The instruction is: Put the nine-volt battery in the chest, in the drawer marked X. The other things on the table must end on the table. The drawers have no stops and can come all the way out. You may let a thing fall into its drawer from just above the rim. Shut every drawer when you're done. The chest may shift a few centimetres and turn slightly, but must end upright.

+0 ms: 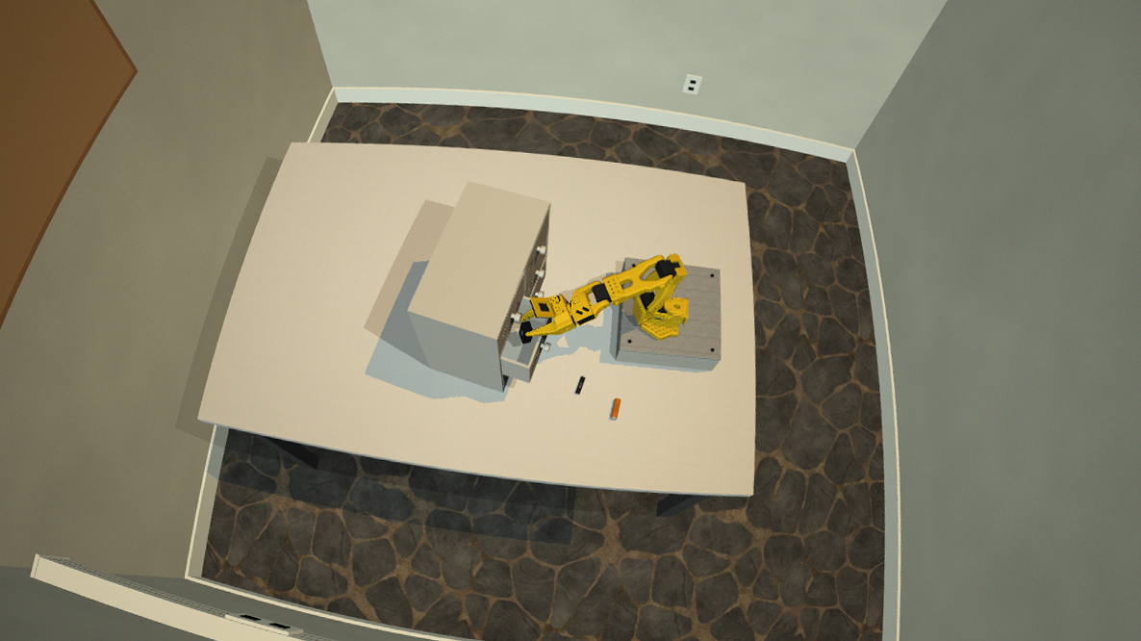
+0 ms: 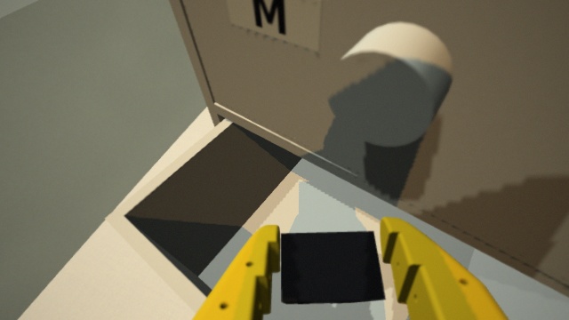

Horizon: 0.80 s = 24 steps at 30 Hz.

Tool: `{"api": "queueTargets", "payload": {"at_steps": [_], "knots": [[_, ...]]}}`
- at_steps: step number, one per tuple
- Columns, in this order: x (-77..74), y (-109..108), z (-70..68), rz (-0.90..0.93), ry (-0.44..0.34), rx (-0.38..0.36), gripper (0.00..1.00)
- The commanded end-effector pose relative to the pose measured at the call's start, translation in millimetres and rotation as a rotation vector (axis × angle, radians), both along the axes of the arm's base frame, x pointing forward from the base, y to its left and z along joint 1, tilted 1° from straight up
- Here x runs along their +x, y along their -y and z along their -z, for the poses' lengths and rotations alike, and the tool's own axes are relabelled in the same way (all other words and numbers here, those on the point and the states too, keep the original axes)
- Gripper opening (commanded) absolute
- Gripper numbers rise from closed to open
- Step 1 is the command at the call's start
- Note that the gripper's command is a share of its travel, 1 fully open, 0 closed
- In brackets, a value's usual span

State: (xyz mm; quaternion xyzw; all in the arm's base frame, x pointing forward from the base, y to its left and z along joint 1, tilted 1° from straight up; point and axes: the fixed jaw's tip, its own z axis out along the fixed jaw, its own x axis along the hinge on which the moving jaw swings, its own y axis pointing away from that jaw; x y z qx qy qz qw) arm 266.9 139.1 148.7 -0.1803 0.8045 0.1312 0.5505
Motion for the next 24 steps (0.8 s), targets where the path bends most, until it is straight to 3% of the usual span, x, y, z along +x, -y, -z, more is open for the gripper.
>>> {"api": "queueTargets", "payload": {"at_steps": [1, 24], "knots": [[-1.4, -0.7, -9.1, -0.007, 0.029, 0.007, 0.19], [-1.4, -0.7, -9.1, -0.007, 0.029, 0.007, 0.31]]}}
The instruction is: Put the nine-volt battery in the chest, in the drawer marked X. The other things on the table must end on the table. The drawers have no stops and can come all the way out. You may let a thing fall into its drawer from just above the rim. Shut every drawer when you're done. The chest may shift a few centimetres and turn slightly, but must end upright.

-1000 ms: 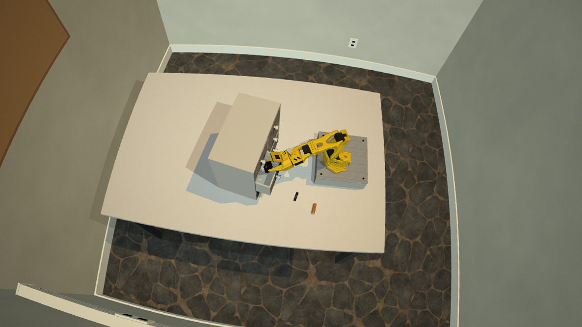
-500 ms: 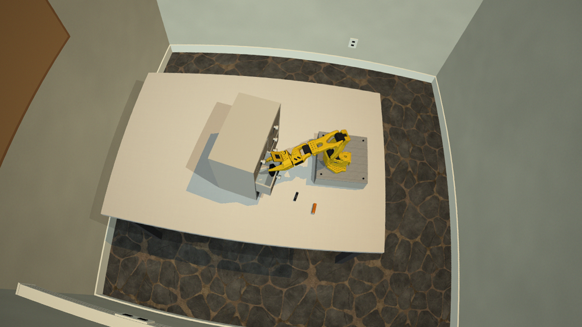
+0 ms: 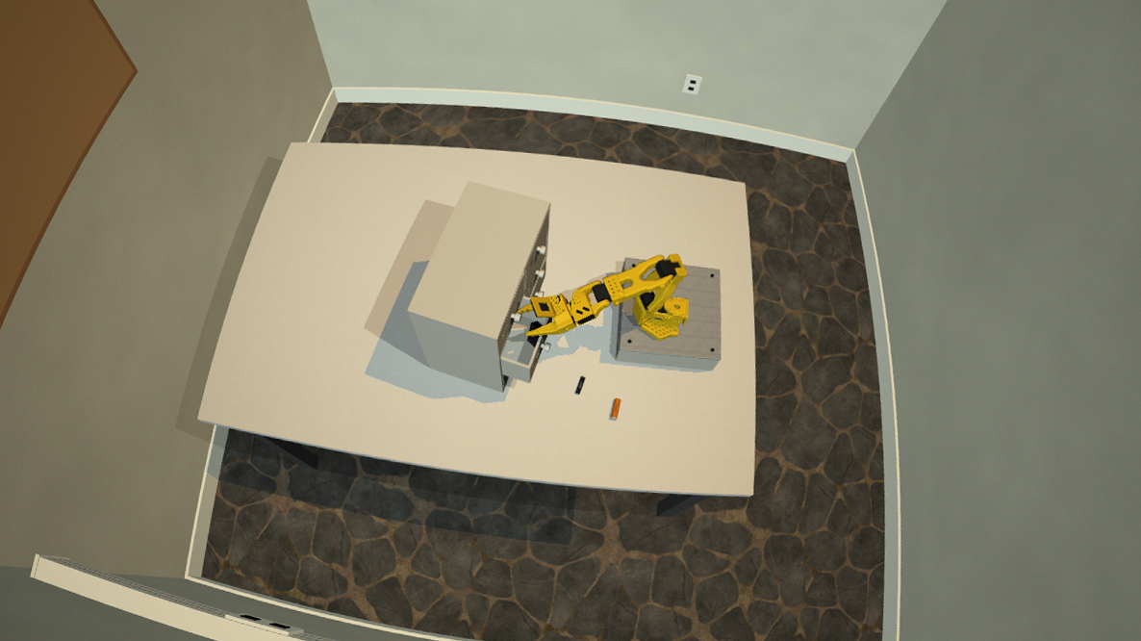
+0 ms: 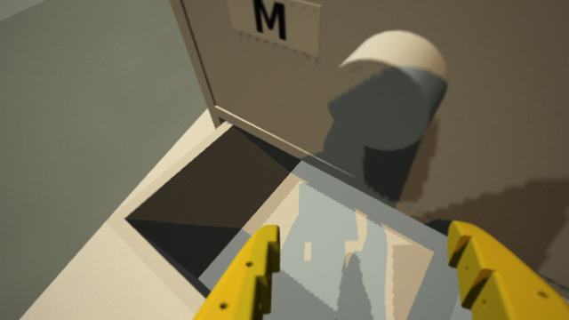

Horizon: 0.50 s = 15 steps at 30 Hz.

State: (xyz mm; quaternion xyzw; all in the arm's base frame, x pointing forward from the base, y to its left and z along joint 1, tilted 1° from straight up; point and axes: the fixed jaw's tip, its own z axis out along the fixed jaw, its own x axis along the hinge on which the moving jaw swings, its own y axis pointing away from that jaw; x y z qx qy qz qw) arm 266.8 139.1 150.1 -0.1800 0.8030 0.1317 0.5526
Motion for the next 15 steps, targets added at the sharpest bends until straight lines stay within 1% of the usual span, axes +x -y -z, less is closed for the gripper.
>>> {"api": "queueTargets", "payload": {"at_steps": [1, 8, 15], "knots": [[-1.2, -0.8, -7.7, -0.007, 0.024, 0.004, 0.31], [-1.2, -0.8, -7.7, -0.007, 0.024, 0.004, 0.34], [-1.0, -0.9, -17.4, -0.01, 0.027, -0.002, 0.34]]}}
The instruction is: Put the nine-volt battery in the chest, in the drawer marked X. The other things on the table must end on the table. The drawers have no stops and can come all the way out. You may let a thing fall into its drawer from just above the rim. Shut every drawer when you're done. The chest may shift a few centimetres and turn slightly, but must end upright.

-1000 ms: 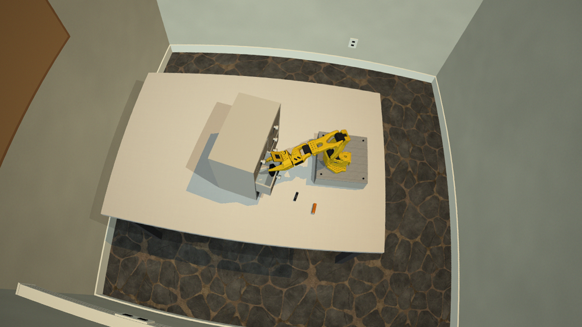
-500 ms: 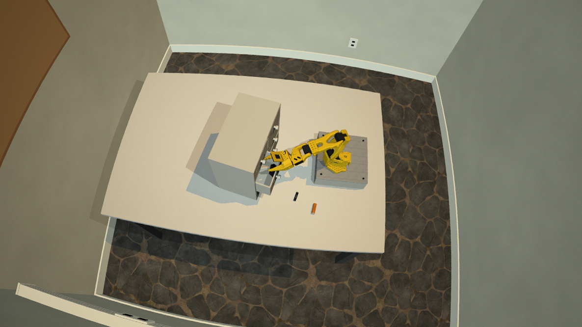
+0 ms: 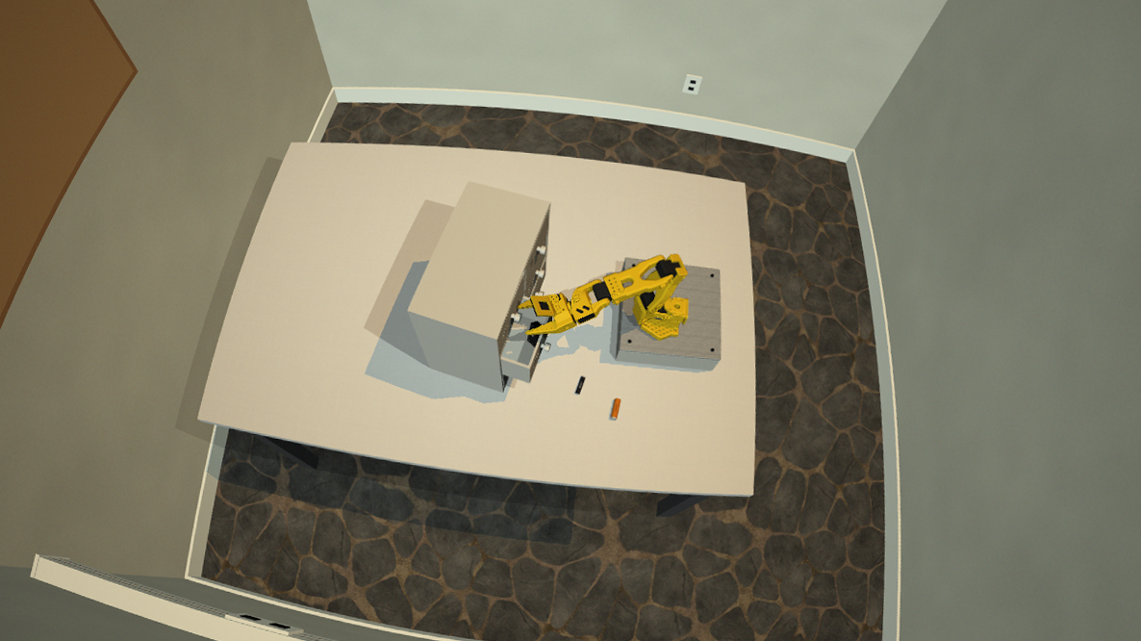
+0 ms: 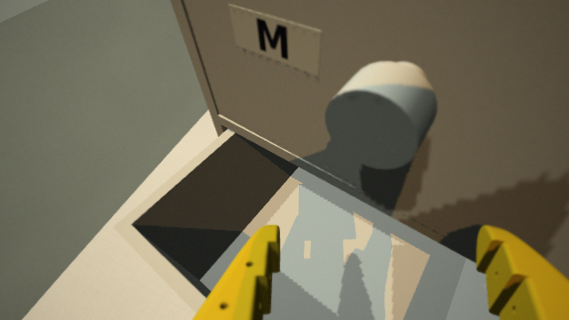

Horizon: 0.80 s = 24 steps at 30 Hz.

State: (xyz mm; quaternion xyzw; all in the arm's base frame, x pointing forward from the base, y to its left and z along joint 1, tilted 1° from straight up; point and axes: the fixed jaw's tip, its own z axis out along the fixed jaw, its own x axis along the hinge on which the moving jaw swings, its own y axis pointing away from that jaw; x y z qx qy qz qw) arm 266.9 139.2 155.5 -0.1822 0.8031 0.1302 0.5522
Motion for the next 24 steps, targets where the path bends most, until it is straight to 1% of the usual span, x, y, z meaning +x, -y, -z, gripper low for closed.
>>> {"api": "queueTargets", "payload": {"at_steps": [1, 8, 24], "knots": [[-1.0, -0.8, -13.4, -0.008, 0.027, 0.002, 0.34], [-1.5, -0.6, -22.3, -0.01, 0.03, -0.003, 0.34], [-1.5, -0.6, -22.3, -0.01, 0.03, -0.003, 0.34]]}}
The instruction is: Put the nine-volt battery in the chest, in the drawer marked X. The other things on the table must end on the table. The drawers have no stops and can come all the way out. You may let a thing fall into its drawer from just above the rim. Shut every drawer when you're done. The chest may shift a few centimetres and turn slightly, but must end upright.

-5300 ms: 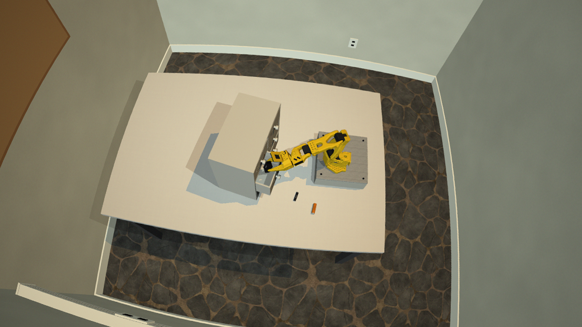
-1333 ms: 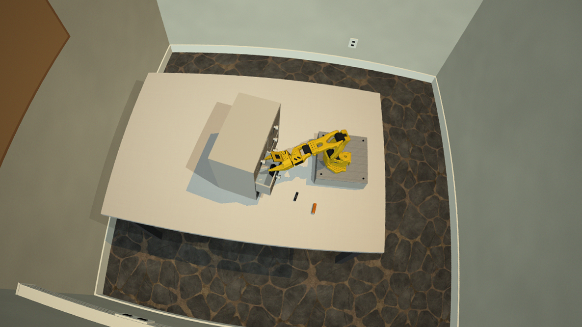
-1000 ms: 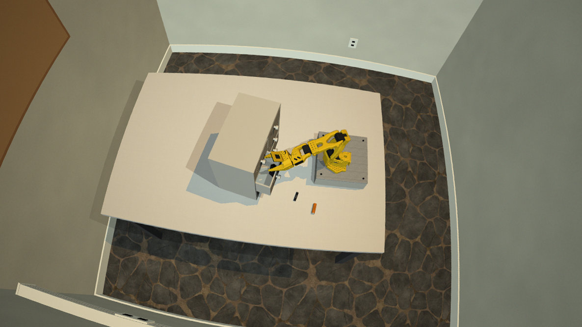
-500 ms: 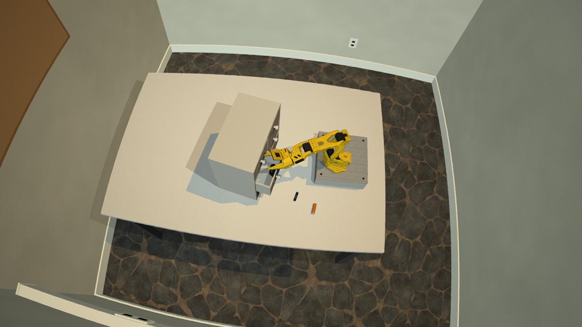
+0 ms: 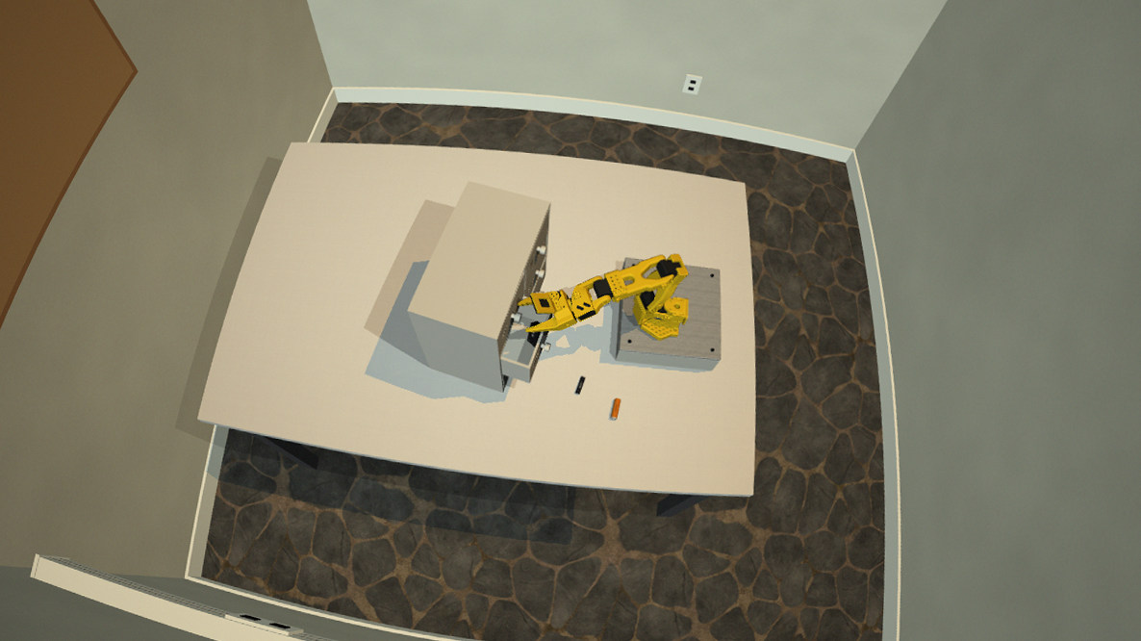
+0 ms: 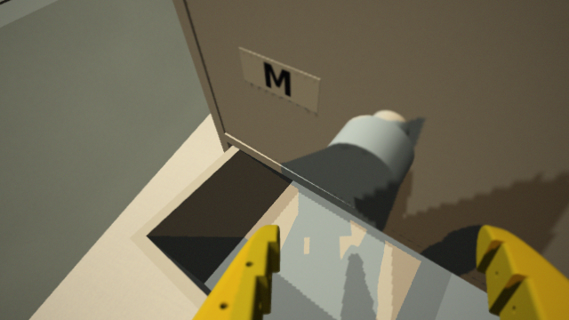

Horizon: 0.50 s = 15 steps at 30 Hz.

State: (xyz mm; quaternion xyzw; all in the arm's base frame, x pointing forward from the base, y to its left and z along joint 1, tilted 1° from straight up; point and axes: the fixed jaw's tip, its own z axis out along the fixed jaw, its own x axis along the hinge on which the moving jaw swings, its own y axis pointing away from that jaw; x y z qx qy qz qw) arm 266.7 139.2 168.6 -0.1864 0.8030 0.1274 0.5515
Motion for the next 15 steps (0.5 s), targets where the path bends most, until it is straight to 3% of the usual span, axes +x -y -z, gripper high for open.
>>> {"api": "queueTargets", "payload": {"at_steps": [1, 15], "knots": [[-1.3, -1, -9.2, -0.007, 0.029, 0.006, 0.34], [-29.5, 11, -17.8, -0.014, 0.029, 0.005, 0.34]]}}
